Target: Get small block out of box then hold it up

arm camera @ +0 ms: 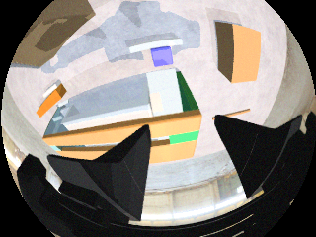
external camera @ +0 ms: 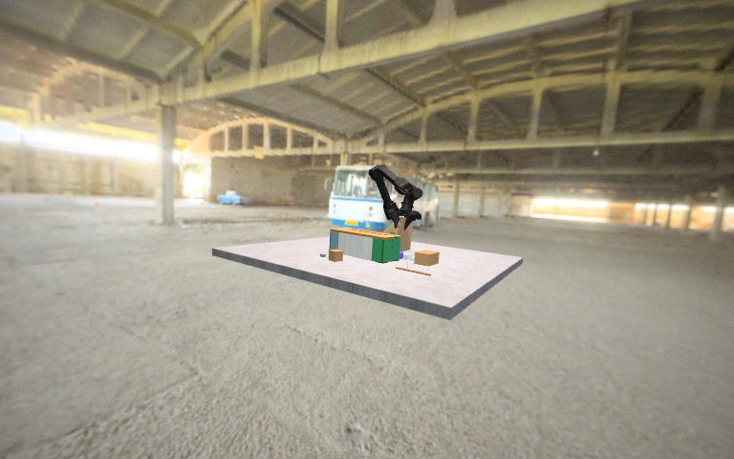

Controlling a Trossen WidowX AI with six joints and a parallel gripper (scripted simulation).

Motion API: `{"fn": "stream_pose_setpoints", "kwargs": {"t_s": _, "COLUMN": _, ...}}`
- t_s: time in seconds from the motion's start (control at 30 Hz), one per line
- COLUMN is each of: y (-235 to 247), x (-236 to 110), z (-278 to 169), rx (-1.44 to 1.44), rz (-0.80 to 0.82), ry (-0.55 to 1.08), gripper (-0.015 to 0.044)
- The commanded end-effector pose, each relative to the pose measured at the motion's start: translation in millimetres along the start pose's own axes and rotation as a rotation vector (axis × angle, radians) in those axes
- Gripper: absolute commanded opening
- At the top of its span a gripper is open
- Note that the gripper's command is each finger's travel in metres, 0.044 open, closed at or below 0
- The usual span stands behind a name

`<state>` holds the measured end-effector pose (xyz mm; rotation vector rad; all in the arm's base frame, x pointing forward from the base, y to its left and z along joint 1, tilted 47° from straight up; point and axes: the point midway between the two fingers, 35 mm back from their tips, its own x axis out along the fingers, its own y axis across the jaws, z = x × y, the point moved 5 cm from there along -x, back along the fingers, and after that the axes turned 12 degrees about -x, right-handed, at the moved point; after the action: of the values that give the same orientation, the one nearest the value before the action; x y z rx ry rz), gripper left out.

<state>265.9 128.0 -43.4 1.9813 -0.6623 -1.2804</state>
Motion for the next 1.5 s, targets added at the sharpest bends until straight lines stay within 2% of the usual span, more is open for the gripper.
{"fn": "stream_pose_setpoints", "kwargs": {"t_s": 0.0, "y": -4.0, "x": 30.6, "z": 13.4, "rx": -0.016, "rz": 0.009, "ry": -0.011, "gripper": 0.0285}}
{"fn": "stream_pose_setpoints", "kwargs": {"t_s": 0.17, "y": -4.4, "x": 81.0, "z": 41.3, "rx": -0.017, "rz": 0.016, "ry": -0.010, "gripper": 0.0285}}
{"fn": "stream_pose_setpoints", "kwargs": {"t_s": 1.47, "y": -7.0, "x": 132.5, "z": 62.9, "rx": -0.018, "rz": 0.018, "ry": -0.011, "gripper": 0.0285}}
